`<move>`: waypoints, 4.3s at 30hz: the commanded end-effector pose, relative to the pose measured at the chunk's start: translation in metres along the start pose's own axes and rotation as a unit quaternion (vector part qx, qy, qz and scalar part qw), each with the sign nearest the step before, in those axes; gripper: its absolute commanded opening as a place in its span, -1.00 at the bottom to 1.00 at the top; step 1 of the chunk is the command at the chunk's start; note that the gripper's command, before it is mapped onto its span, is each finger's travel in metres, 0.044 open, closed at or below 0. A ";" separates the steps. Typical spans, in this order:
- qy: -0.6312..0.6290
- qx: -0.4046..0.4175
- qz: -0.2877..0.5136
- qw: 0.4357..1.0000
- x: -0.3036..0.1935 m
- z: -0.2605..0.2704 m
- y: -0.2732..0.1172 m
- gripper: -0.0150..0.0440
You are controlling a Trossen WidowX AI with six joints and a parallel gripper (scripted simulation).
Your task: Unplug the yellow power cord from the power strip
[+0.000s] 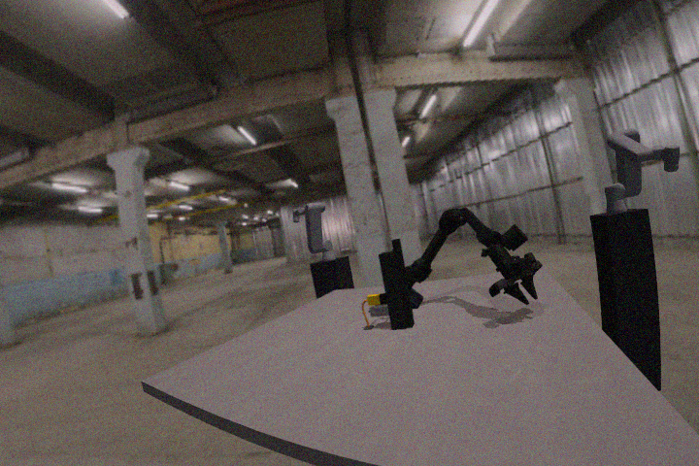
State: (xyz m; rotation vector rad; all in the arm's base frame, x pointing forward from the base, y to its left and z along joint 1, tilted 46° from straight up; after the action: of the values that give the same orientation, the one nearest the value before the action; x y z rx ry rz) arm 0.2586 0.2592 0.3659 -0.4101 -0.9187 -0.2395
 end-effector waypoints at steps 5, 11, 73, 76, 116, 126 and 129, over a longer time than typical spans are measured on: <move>0.100 -0.147 0.047 0.983 -0.006 -0.122 -0.013 0.05; 0.190 -0.240 0.080 0.949 -0.026 -0.207 -0.046 0.05; 0.819 -0.286 0.129 0.480 -0.222 -0.341 -0.283 0.05; 0.819 -0.286 0.129 0.480 -0.221 -0.339 -0.282 0.05; 0.816 -0.289 0.129 0.484 -0.231 -0.350 -0.279 -0.49; 0.816 -0.289 0.128 0.483 -0.238 -0.362 -0.287 -0.49; 0.816 -0.289 0.128 0.483 -0.240 -0.366 -0.290 -0.49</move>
State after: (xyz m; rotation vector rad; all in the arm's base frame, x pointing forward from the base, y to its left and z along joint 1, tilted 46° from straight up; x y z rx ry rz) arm 0.2702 -0.1337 0.0558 -0.6335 1.2479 -0.4557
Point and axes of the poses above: the point midway between the two fingers, 35 mm back from their tips, its own y axis out along the fingers, its own z axis across the jaws, x = y × z, the point moved 7 cm from there along -y, back along the fingers, and after that the axes turned 13 degrees about -y, right-handed, at the moved point
